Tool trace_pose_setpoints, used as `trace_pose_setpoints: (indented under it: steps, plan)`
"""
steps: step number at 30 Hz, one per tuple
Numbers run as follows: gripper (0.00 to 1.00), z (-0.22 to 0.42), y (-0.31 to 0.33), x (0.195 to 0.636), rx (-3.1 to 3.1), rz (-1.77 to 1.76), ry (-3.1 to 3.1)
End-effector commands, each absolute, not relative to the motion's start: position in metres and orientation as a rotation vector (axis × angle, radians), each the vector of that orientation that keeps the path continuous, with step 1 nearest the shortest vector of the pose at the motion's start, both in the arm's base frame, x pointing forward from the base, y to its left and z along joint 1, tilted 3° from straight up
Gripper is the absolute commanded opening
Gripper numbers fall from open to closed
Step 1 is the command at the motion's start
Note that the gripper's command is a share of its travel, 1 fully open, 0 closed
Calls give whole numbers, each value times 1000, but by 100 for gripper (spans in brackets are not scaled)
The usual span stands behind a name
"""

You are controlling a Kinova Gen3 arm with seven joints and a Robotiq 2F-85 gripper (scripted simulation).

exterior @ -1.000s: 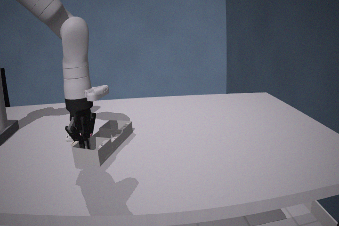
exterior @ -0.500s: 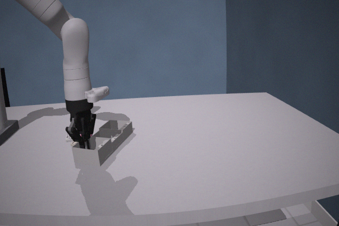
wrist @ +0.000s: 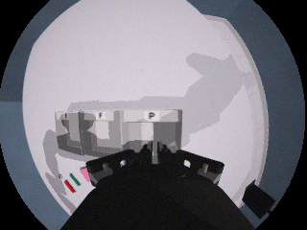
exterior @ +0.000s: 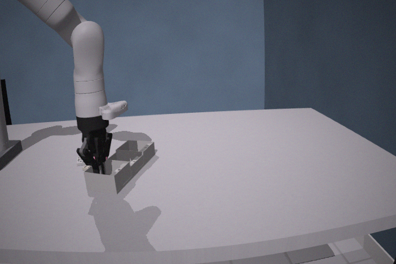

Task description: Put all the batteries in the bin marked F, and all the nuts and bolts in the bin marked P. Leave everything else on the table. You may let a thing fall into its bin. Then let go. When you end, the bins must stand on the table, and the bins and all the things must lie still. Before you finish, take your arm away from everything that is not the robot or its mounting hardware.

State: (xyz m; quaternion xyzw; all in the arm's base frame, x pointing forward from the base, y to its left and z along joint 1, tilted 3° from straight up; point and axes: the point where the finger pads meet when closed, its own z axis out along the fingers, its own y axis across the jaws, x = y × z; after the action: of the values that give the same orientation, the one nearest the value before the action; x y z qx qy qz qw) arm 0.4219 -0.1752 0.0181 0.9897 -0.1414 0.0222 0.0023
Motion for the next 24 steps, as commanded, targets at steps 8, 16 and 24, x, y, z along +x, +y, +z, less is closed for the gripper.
trace_pose_setpoints:
  steps: [8,16,24]
  plan:
    - [9,19,-175,422,3104,72,-443]
    - [9,19,-175,422,3104,72,-443]
    - [9,27,-175,422,3104,72,-443]
